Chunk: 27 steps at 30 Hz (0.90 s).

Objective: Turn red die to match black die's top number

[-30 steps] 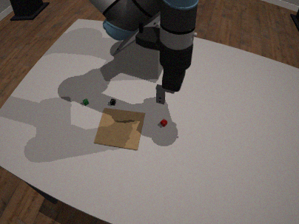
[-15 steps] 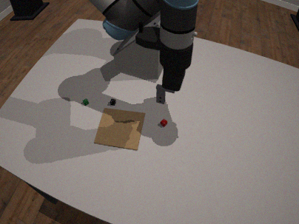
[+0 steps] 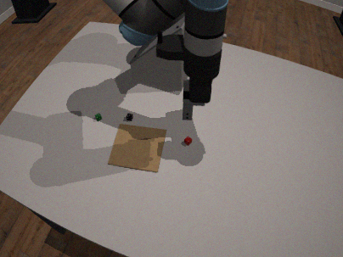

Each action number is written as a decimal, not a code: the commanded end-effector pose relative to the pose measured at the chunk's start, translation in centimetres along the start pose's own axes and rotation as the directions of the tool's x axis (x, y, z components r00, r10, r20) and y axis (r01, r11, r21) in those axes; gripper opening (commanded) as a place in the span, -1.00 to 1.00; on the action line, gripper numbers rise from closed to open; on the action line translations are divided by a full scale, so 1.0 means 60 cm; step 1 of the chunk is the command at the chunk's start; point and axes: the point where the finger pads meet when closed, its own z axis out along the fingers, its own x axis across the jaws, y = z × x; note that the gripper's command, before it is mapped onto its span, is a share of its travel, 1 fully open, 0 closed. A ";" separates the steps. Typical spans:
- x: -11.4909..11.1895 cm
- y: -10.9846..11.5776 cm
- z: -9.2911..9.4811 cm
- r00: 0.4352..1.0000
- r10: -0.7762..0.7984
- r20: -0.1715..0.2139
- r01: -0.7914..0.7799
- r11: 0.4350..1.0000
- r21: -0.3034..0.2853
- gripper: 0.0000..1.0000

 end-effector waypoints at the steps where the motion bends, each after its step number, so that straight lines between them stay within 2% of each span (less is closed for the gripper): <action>1: -0.001 0.000 0.003 0.985 -0.173 0.007 0.173 0.985 -0.005 1.00; 4: -0.001 0.001 0.004 0.966 -0.257 0.008 0.257 0.966 -0.004 1.00; 7: -0.001 0.001 0.005 0.965 -0.262 0.008 0.262 0.965 -0.004 1.00; 10: -0.001 0.002 0.007 0.922 -0.387 0.008 0.387 0.922 -0.003 1.00; 14: -0.001 0.004 0.009 0.886 -0.463 0.008 0.463 0.886 -0.002 1.00; 16: -0.001 0.005 0.010 0.847 -0.532 0.008 0.532 0.847 -0.001 1.00; 17: -0.001 0.005 0.010 0.847 -0.532 0.008 0.532 0.847 -0.001 1.00; 20: 0.000 0.008 0.012 0.786 -0.618 0.009 0.618 0.786 0.000 1.00; 23: 0.000 0.008 0.012 0.786 -0.618 0.009 0.618 0.786 0.000 1.00; 27: 0.001 0.010 0.014 0.716 -0.698 0.008 0.699 0.716 0.000 1.00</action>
